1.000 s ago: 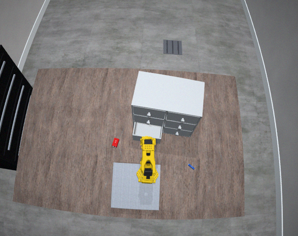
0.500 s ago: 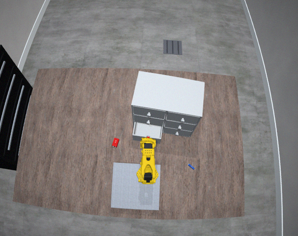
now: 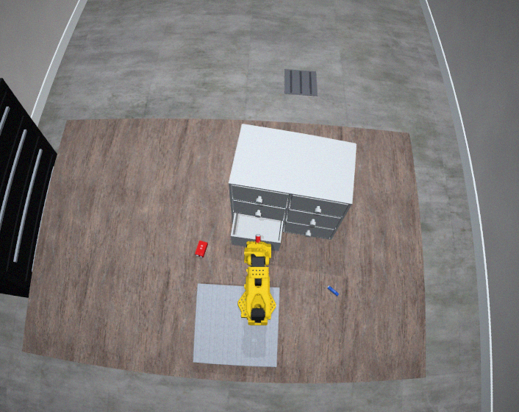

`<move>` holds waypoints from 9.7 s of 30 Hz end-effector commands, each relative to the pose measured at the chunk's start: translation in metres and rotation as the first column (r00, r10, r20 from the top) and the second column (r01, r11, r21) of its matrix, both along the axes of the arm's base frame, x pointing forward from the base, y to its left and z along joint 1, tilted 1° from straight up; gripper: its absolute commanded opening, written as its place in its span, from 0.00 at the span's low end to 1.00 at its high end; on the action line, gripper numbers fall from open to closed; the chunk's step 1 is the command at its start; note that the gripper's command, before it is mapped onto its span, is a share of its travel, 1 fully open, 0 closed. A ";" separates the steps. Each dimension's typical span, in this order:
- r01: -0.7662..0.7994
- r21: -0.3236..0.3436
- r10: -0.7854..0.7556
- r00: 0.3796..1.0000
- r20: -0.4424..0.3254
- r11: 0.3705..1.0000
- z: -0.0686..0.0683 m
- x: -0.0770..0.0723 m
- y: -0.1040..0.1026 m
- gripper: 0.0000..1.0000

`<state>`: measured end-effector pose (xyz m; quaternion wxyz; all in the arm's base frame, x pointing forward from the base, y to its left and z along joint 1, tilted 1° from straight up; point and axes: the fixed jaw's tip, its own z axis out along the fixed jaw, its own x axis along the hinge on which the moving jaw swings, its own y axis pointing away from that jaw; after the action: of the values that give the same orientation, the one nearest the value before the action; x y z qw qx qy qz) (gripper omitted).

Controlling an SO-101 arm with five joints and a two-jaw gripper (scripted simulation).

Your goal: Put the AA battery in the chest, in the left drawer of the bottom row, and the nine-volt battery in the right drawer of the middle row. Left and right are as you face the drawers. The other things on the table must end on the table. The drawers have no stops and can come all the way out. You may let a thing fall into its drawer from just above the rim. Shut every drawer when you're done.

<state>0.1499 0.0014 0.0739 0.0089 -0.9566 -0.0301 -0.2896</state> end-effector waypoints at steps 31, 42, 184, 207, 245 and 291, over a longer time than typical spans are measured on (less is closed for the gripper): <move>-0.002 0.013 0.001 0.991 0.137 1.000 0.038 -0.002 0.001 0.00; -0.002 0.011 0.001 0.993 0.119 1.000 0.044 -0.002 0.001 0.00; -0.010 0.000 0.010 0.998 -0.055 1.000 0.012 0.066 0.007 0.00; -0.010 -0.001 0.010 0.998 -0.060 1.000 0.011 0.066 0.007 0.00; -0.002 0.001 0.002 0.998 -0.055 1.000 -0.031 0.060 0.005 0.00; -0.007 0.001 0.007 0.998 -0.055 1.000 -0.036 0.057 0.006 0.07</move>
<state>0.2098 0.0057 0.0424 0.0086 -0.9619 -0.0313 -0.2715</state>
